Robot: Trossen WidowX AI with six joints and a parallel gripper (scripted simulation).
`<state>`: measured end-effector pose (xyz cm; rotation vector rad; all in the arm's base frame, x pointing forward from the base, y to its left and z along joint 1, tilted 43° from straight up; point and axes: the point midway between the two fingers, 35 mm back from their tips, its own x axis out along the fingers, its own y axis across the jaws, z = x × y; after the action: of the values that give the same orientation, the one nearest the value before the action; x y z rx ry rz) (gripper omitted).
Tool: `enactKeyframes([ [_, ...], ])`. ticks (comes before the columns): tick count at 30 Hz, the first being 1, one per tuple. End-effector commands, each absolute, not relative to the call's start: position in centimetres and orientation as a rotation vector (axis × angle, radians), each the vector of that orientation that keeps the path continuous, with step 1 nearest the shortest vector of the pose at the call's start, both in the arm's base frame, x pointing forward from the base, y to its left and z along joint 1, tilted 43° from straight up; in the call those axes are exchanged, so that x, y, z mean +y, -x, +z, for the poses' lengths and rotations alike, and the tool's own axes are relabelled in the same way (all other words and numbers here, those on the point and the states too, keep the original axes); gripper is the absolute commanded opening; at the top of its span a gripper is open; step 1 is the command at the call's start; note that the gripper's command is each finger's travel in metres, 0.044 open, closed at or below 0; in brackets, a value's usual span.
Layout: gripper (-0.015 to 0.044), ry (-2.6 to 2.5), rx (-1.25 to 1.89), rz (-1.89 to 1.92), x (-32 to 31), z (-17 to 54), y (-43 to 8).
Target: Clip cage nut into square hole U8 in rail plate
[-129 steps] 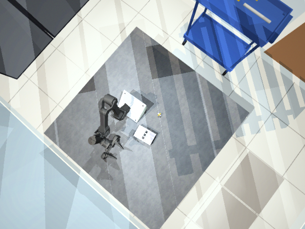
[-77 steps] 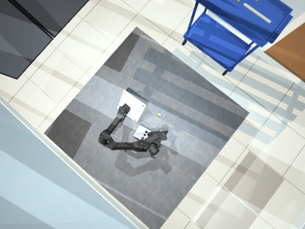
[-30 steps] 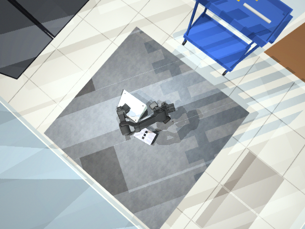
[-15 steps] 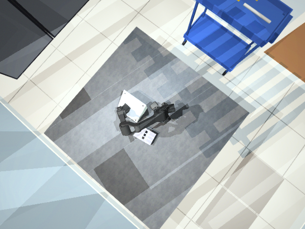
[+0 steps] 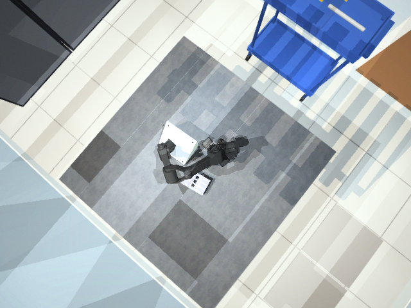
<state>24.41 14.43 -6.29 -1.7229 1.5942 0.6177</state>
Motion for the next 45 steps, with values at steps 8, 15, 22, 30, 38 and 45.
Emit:
enactKeyframes([
  [8, 0.012, 1.735, 1.607, 0.617, 12.91, -7.73, -24.48],
  [15, 0.012, 1.735, 1.607, 0.617, 12.89, -7.74, -24.48],
  [22, 0.012, 1.735, 1.607, 0.617, 12.86, -7.78, -24.49],
  [30, 0.012, 1.735, 1.607, 0.617, 12.69, -7.96, -24.52],
  [38, 0.012, 1.735, 1.607, 0.617, 12.69, -7.96, -24.52],
  [45, 0.012, 1.735, 1.607, 0.617, 12.66, -7.98, -24.53],
])
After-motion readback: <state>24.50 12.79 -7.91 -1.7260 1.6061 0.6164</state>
